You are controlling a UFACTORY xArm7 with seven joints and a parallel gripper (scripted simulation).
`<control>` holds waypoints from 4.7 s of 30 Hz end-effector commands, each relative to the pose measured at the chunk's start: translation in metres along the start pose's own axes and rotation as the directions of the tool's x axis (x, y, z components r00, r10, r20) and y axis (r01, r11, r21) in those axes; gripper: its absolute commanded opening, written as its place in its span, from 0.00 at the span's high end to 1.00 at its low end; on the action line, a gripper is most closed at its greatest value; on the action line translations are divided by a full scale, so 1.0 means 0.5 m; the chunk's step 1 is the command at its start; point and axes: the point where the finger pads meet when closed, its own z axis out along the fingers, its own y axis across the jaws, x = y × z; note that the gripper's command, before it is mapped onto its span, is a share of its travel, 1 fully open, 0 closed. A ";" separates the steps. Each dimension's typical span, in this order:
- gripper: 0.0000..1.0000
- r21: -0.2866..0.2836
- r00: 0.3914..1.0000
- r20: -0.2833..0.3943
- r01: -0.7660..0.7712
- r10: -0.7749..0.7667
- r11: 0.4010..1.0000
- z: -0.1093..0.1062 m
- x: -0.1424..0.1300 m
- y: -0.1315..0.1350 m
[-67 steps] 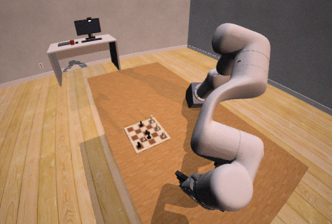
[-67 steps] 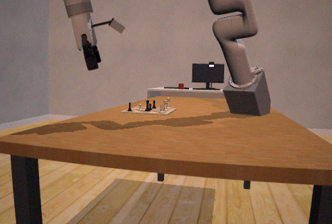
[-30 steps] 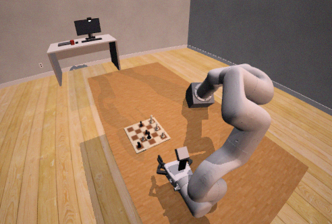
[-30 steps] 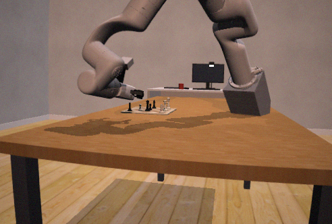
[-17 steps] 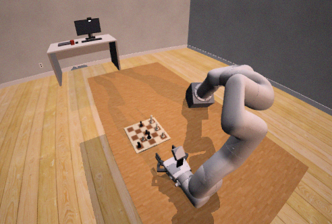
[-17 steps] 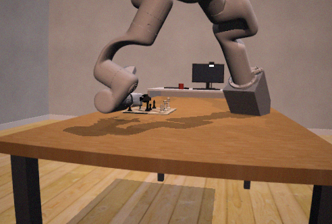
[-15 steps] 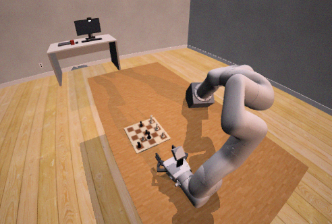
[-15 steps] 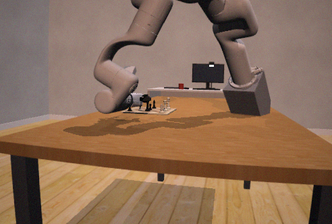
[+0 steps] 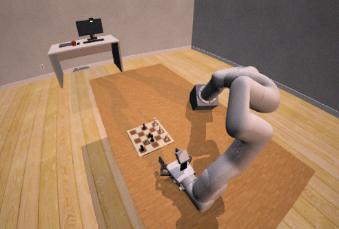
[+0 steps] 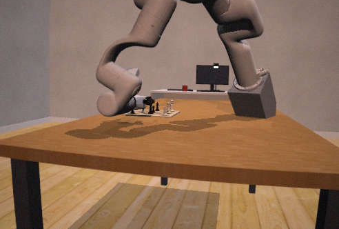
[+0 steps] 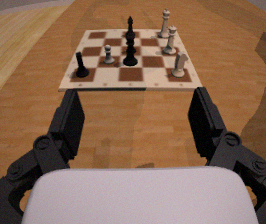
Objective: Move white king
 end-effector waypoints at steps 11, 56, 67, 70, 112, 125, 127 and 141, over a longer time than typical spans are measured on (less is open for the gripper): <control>0.00 -0.001 1.000 0.001 -0.003 0.003 1.000 -0.001 0.002 -0.002; 0.00 0.001 1.000 0.001 -0.006 0.006 1.000 -0.004 0.179 0.003; 0.00 -0.016 1.000 0.016 -0.018 0.018 1.000 0.010 0.183 -0.003; 0.00 -0.107 0.991 0.103 -0.080 0.091 0.991 0.079 0.221 -0.029; 0.00 -0.787 0.467 0.418 -0.243 0.779 0.567 0.521 0.301 0.051; 0.00 -0.844 0.366 0.396 -0.216 0.842 0.491 0.546 0.287 0.074; 0.00 -0.844 0.366 0.396 -0.216 0.842 0.491 0.546 0.287 0.074; 0.00 -0.921 0.190 0.330 -0.150 0.925 0.360 0.574 0.256 0.109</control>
